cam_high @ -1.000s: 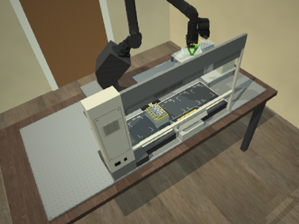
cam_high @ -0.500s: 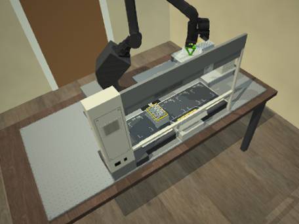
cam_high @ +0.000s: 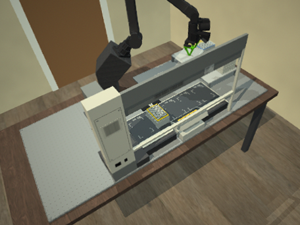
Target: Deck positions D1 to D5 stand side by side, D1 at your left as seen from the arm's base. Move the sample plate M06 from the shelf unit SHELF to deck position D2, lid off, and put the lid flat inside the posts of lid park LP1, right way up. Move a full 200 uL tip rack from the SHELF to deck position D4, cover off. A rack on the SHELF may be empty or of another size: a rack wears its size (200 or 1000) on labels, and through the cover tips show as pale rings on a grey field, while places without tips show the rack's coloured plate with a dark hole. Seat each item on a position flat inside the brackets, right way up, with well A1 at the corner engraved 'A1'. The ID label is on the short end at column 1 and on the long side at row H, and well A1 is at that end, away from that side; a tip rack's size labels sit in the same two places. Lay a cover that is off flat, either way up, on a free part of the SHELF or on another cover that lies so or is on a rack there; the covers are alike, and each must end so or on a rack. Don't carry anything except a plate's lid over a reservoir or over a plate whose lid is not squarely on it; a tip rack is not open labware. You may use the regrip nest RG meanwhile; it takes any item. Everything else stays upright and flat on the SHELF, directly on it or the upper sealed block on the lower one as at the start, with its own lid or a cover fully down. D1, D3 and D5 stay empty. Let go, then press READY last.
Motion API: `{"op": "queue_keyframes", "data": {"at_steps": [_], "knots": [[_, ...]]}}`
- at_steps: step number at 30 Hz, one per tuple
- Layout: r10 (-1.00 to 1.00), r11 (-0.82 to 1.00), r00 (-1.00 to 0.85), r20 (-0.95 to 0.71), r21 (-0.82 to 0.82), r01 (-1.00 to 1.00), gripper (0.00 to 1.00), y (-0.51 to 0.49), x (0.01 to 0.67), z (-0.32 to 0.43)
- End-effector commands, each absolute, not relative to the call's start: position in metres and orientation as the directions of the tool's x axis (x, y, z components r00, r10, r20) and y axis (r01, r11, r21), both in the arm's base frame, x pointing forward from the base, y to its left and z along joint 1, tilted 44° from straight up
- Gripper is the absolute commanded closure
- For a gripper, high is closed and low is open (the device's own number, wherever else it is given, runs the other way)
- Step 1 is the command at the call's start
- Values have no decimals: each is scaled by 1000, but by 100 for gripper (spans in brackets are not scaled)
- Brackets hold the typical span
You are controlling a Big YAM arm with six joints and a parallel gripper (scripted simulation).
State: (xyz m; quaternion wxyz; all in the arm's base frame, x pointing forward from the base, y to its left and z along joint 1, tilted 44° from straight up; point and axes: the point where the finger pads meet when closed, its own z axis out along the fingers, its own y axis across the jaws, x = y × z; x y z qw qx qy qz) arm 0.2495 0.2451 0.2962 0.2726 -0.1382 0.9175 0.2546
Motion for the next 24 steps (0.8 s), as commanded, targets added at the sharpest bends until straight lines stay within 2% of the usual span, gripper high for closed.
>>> {"op": "queue_keyframes", "data": {"at_steps": [1, 24], "knots": [[-2, 825, -831, -557, 469, -316, 100, 247, 252, 318], [304, 768, -889, -343, 641, 16, 100, 247, 252, 317]]}}
